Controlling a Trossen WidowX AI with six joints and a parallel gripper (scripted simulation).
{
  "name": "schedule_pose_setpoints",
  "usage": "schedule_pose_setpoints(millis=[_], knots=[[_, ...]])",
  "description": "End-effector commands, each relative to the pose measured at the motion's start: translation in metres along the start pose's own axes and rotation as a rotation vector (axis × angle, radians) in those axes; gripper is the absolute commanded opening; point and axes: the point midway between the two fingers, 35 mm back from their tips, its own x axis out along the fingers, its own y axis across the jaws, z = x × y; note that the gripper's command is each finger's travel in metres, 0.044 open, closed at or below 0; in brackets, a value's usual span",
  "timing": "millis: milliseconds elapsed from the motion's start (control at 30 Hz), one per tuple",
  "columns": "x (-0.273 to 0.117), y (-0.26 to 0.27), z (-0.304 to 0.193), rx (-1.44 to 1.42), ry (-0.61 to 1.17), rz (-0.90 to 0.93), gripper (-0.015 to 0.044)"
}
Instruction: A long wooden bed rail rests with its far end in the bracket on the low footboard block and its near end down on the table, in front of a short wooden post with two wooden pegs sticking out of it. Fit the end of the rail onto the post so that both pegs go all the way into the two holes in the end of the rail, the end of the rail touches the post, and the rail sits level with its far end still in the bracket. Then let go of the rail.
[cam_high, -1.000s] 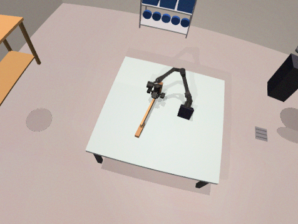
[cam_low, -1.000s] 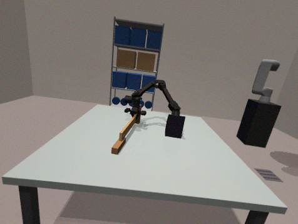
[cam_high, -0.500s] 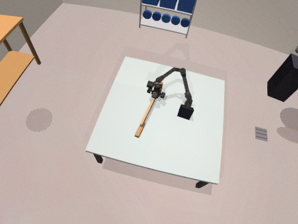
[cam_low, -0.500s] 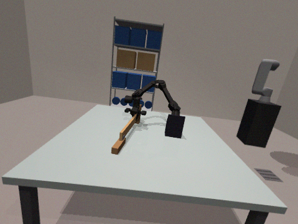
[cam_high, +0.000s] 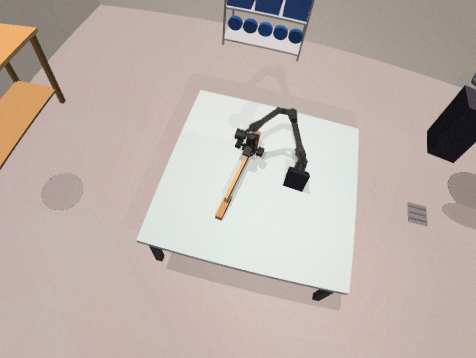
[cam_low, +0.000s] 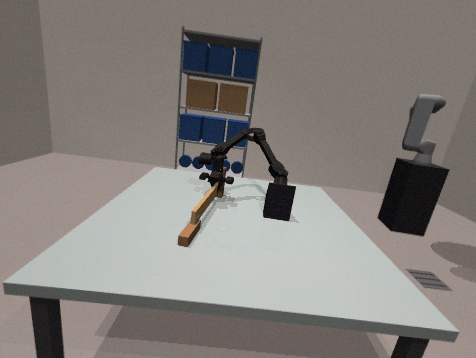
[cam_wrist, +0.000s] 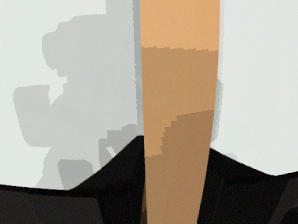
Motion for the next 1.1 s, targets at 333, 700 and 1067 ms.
schedule_pose_setpoints(millis=[333,700,1067], knots=[[-0.0045,-0.0015,-0.0055,-0.001,0.002,-0.011,0.0000],[-0.0056,-0.0015,-0.0088,-0.001,0.003,-0.011,0.0000],[-0.0057,-0.0016,-0.0124,-0.001,0.003,-0.011,0.0000]])
